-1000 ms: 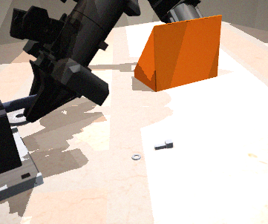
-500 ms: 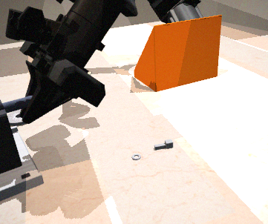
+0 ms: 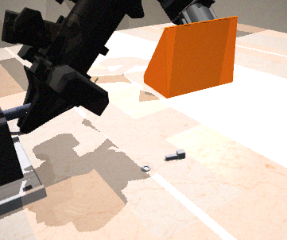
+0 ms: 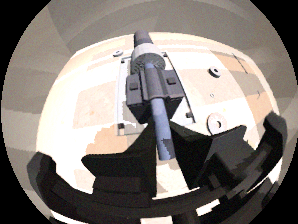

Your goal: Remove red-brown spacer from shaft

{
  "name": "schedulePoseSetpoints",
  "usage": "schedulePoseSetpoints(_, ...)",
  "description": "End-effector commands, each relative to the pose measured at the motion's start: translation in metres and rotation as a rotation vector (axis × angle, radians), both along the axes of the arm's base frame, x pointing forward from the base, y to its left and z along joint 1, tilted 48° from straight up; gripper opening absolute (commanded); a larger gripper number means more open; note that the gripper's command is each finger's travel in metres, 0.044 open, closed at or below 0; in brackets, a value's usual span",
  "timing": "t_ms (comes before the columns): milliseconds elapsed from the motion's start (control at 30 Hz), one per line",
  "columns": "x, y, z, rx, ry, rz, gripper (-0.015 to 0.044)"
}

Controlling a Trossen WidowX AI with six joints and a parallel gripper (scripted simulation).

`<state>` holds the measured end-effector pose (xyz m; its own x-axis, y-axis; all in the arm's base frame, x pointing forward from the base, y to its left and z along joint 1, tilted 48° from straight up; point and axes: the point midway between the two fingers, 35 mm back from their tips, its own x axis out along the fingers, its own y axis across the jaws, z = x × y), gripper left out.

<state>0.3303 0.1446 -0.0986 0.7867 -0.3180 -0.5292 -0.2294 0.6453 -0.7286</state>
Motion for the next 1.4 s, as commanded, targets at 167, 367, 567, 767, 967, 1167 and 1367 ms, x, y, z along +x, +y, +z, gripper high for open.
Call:
schedulePoseSetpoints(167, 0.004, 0.002, 0.000, -0.001, 0.001, 0.003, 0.0000)
schedulePoseSetpoints(367, 0.006, 0.002, 0.000, -0.001, 0.000, 0.003, 0.0000)
schedulePoseSetpoints(567, 0.008, 0.003, 0.000, -0.001, 0.000, 0.003, 0.0000)
schedulePoseSetpoints(767, 0.010, 0.003, -0.001, -0.001, 0.000, 0.003, 0.0000)
schedulePoseSetpoints(967, 0.012, 0.004, -0.001, -0.001, 0.000, 0.003, 0.0000)
schedulePoseSetpoints(1167, 0.013, 0.004, -0.001, -0.001, 0.000, 0.003, 0.0000)
schedulePoseSetpoints(1367, 0.009, 0.003, -0.001, -0.004, 0.000, 0.000, 0.0053)
